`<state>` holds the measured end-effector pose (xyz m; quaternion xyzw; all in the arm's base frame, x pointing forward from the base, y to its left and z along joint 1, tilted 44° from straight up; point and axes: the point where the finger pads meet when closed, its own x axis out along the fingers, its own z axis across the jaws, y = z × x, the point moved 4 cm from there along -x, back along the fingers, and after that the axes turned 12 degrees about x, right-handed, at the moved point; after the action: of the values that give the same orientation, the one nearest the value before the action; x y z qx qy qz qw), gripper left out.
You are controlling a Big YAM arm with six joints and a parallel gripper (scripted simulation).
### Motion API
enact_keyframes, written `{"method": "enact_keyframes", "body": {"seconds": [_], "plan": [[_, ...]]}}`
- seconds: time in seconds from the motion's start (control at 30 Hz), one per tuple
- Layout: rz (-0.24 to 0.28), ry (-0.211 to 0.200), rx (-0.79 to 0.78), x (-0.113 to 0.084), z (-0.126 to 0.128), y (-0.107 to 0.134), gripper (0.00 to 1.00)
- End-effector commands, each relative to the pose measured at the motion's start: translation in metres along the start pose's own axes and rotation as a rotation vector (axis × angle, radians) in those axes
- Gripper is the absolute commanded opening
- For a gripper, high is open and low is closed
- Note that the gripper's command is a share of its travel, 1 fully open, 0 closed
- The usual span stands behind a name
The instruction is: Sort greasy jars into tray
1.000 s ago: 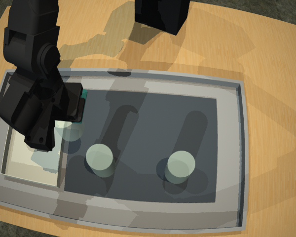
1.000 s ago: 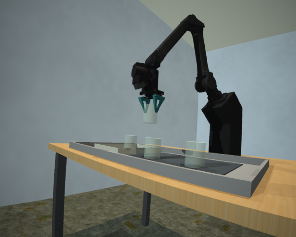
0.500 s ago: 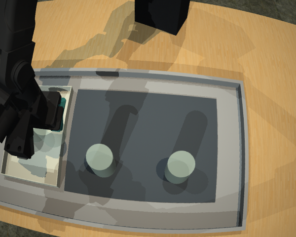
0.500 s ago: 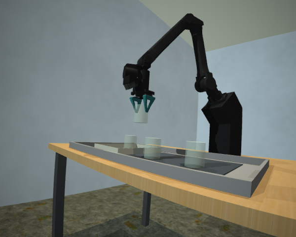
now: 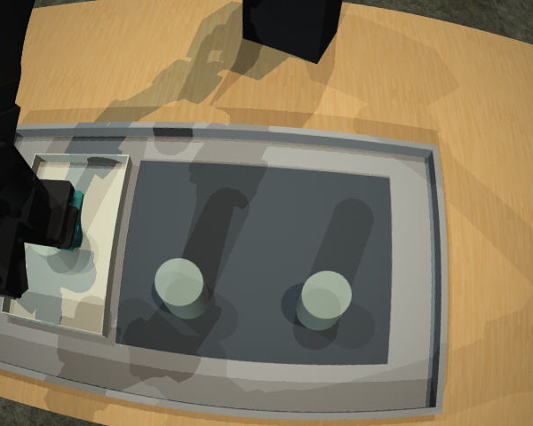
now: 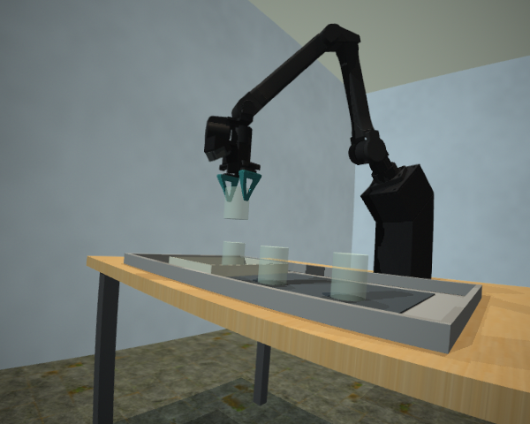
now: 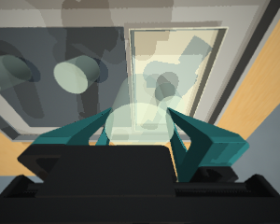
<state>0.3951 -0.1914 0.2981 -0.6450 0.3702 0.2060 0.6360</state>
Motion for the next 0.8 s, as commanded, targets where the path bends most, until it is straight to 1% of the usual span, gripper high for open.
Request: {"method": "enact_keyframes", "body": {"seconds": [0.0, 0.47, 0.53, 0.67, 0.77], "plan": [[-0.015, 0.01, -0.012, -0.004, -0.014, -0.019, 0.0], [-0.015, 0.01, -0.012, -0.005, -0.051, -0.047, 0.0], [-0.015, 0.01, -0.012, -0.005, -0.051, -0.047, 0.0], [-0.015, 0.01, -0.012, -0.005, -0.062, -0.055, 0.0], [-0.015, 0.01, -0.012, -0.005, -0.062, -0.055, 0.0]]}}
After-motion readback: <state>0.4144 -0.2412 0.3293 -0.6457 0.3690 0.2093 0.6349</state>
